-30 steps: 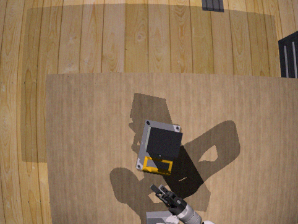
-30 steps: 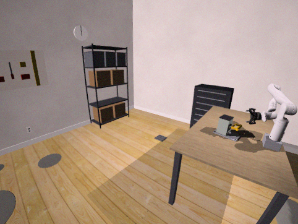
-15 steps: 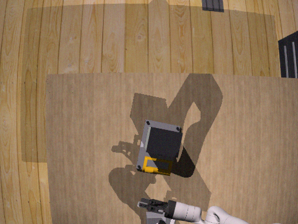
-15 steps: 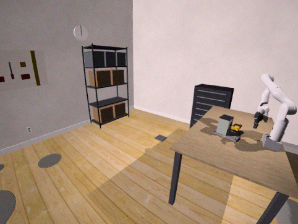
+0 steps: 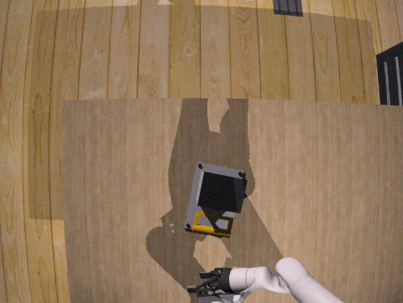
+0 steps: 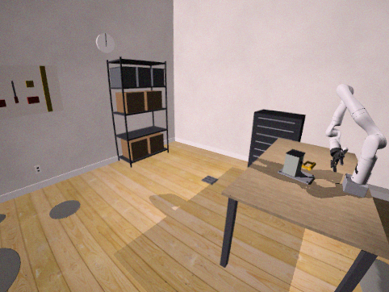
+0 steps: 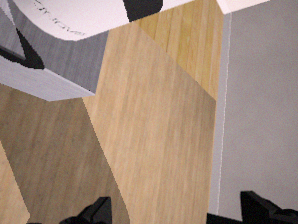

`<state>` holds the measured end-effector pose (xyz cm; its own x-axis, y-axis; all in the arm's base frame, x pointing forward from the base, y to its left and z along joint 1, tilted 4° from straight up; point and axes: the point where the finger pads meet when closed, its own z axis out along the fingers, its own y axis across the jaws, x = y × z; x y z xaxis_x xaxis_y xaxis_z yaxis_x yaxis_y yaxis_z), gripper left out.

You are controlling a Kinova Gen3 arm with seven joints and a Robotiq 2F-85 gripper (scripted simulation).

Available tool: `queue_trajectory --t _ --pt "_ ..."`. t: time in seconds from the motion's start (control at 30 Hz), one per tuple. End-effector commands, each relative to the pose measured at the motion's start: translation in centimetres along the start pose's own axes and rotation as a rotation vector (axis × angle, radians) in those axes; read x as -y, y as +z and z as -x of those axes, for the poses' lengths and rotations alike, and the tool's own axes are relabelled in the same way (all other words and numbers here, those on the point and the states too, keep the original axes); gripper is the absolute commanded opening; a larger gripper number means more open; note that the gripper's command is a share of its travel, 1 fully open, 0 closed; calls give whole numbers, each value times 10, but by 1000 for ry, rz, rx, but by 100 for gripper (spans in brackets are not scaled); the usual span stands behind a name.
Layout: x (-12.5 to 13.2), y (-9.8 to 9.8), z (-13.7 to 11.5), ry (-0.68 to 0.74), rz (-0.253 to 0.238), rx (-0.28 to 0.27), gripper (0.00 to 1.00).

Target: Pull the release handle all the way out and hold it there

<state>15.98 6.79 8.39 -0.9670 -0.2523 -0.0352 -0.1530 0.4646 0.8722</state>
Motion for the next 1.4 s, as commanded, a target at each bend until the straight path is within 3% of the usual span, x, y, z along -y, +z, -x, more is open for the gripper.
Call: queue_trajectory --t 0.0,0.33,0.4,0.6,0.8,0.9,1.1,1.37 --pt "15 -5 -2 -101 -128 -117 100" --pt "51 -40 20 -419 -428 -359 100" --pt "51 -40 20 -419 -428 -359 100" --pt "58 -69 64 -653 -632 -478 100" --pt "51 -87 106 -829 -772 -536 100" --pt "45 -92 121 -888 -817 -551 100" --pt "39 -96 134 -939 -854 -561 100" --pt "37 -99 139 -958 -872 -564 100"
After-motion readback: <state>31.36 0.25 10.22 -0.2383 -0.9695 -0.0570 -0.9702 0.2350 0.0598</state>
